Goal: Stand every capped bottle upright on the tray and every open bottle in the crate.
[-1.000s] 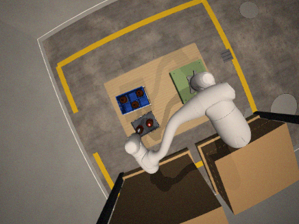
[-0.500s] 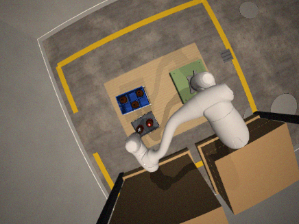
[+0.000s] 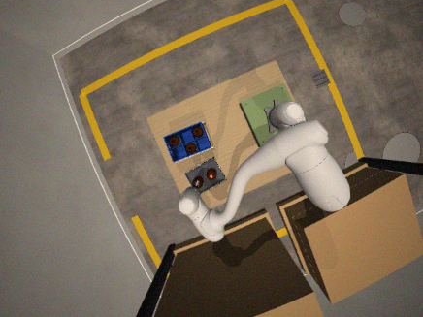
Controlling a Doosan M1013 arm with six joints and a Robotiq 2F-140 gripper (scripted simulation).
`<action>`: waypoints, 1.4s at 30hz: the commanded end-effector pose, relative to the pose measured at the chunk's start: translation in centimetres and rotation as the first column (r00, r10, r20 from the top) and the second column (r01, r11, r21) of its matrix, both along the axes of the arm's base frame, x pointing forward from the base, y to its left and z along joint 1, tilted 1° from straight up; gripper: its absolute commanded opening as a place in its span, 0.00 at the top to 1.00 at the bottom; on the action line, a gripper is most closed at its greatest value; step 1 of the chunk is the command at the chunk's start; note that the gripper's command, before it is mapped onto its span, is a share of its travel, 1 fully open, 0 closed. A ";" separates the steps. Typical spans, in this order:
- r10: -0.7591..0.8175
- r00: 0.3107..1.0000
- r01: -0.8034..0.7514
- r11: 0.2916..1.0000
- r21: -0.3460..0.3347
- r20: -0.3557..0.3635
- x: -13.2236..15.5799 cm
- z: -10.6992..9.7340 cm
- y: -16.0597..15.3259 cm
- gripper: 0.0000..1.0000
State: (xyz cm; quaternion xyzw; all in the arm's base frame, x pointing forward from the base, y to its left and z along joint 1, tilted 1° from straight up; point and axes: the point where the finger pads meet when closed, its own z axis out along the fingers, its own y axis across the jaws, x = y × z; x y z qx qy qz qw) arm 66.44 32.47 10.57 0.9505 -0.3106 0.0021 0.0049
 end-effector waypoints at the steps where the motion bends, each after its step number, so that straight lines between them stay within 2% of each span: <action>1: -0.002 1.000 0.002 1.000 -0.001 -0.007 -0.4 -1.1 0.0 1.00; 42: 0.000 1.000 0.000 1.000 -0.001 -0.003 -0.1 -1.3 -0.1 1.00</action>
